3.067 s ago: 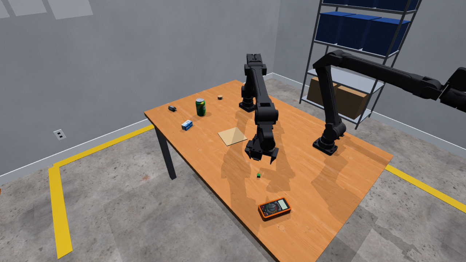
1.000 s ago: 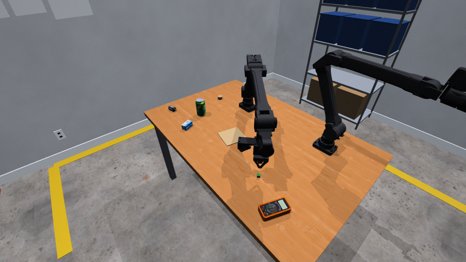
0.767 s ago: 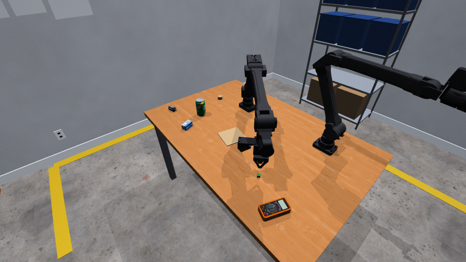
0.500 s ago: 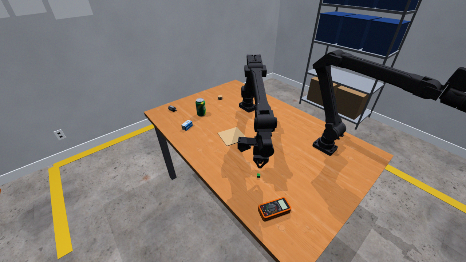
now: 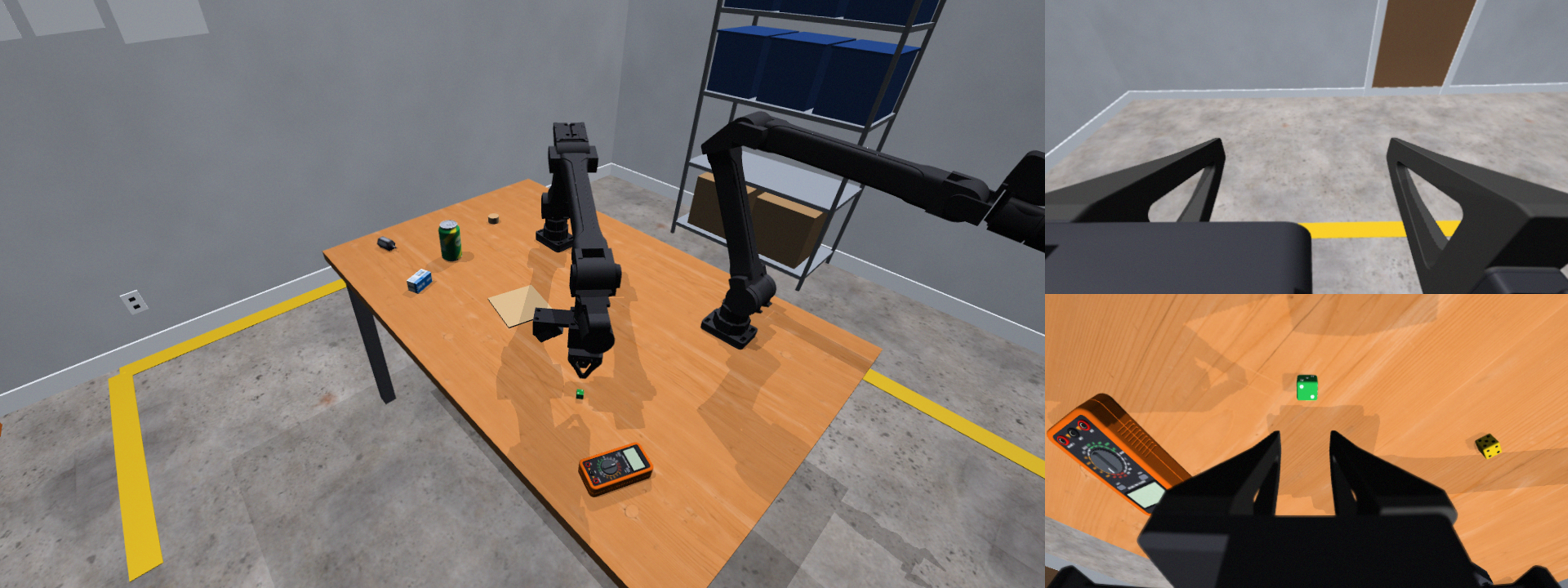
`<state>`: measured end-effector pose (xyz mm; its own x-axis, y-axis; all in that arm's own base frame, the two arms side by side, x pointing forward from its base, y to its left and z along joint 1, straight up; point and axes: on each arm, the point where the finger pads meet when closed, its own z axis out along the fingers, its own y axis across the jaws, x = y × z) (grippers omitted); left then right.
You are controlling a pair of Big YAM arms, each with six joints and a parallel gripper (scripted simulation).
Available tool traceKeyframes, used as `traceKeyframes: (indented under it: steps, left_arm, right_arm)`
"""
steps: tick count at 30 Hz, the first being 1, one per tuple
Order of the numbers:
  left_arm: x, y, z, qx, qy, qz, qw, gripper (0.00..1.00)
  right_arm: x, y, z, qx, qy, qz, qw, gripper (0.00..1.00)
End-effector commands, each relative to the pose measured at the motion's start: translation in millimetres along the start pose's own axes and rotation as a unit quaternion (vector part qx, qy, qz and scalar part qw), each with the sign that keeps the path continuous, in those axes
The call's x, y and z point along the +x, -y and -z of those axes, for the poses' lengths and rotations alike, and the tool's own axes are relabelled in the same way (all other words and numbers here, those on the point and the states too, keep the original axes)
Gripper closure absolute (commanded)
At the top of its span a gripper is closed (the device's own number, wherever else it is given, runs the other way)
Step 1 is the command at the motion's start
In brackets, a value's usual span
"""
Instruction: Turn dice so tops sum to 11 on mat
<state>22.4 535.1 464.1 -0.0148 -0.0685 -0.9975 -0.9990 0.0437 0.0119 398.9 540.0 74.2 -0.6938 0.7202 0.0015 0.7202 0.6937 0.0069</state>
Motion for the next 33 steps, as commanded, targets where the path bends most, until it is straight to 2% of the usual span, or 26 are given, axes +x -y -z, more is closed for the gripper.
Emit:
traceKeyframes:
  steps: [1, 6, 7, 9, 21, 24, 26, 33]
  left_arm:
    - [-36.9, -6.6, -6.7, -0.007, 0.035, 0.006, 0.999, 0.00]
    - [-36.9, -6.6, -6.7, -0.007, 0.035, 0.006, 0.999, 0.00]
    - [-36.9, -6.6, -6.7, -0.007, 0.035, 0.006, 0.999, 0.00]
    - [-36.9, -6.6, -6.7, -0.007, 0.035, 0.006, 0.999, 0.00]
    - [-36.9, -6.6, -6.7, -0.007, 0.035, 0.006, 0.999, 0.00]
    - [-36.9, -6.6, -6.7, -0.007, 0.035, 0.006, 0.999, 0.00]
    - [-36.9, -6.6, -6.7, -0.007, 0.035, 0.006, 0.999, 0.00]
    - [-36.9, -6.6, -6.7, -0.007, 0.035, 0.006, 0.999, 0.00]
  right_arm:
    - [-6.1, -1.1, -16.8, 0.007, 0.002, -0.009, 1.000, 0.70]
    - [-5.9, -1.8, -18.8, 0.006, 0.001, -0.008, 1.000, 0.70]
    - [-4.8, -8.1, -9.1, -0.002, 0.000, -0.008, 1.000, 0.70]
    - [-5.8, -1.1, -22.9, 0.006, 0.001, -0.008, 1.000, 0.70]
    - [-4.9, -1.5, -39.5, 0.005, 0.001, -0.008, 1.000, 0.70]
    - [-3.8, -7.7, -33.0, -0.003, 0.000, -0.008, 1.000, 0.70]
    - [-4.8, -0.5, -45.2, 0.006, 0.001, -0.008, 1.000, 0.70]
    - [-4.3, -0.9, -54.7, 0.005, 0.001, -0.007, 1.000, 0.70]
